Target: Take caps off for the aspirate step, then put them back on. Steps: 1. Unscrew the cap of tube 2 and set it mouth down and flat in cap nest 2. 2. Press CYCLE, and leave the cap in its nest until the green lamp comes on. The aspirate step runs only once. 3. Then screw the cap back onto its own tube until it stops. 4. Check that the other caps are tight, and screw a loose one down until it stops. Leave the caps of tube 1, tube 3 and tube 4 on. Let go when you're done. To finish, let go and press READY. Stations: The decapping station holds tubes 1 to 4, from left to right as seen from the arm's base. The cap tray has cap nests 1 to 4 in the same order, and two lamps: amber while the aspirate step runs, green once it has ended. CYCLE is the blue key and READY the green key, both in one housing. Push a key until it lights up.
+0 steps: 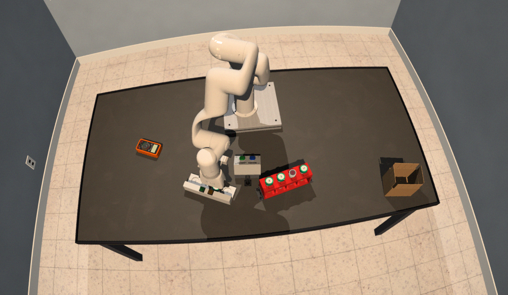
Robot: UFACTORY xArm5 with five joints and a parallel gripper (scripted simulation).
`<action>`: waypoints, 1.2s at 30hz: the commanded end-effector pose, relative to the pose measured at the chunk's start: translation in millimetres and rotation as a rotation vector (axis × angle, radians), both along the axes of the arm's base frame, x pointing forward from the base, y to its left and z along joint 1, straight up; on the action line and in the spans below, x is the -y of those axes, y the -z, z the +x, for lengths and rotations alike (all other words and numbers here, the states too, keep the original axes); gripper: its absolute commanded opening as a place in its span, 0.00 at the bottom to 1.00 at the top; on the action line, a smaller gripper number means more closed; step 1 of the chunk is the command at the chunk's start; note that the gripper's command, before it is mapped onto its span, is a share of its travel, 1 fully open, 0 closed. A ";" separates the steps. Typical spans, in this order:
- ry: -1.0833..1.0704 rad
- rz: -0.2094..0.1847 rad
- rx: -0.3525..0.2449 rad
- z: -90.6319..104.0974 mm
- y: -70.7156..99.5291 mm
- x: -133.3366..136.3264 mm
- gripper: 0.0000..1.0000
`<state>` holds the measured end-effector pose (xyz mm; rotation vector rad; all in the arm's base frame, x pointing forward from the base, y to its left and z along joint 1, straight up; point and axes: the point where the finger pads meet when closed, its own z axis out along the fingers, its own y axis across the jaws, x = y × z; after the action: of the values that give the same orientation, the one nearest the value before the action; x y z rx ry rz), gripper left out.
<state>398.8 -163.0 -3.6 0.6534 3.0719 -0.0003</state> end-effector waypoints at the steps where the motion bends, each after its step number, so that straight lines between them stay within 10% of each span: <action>1: 0.000 0.000 0.004 1.4 -1.2 0.6 0.46; 36: 0.000 0.000 0.005 1.0 -139.6 0.7 0.46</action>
<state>399.6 -163.6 127.6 0.6526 3.0685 -0.0013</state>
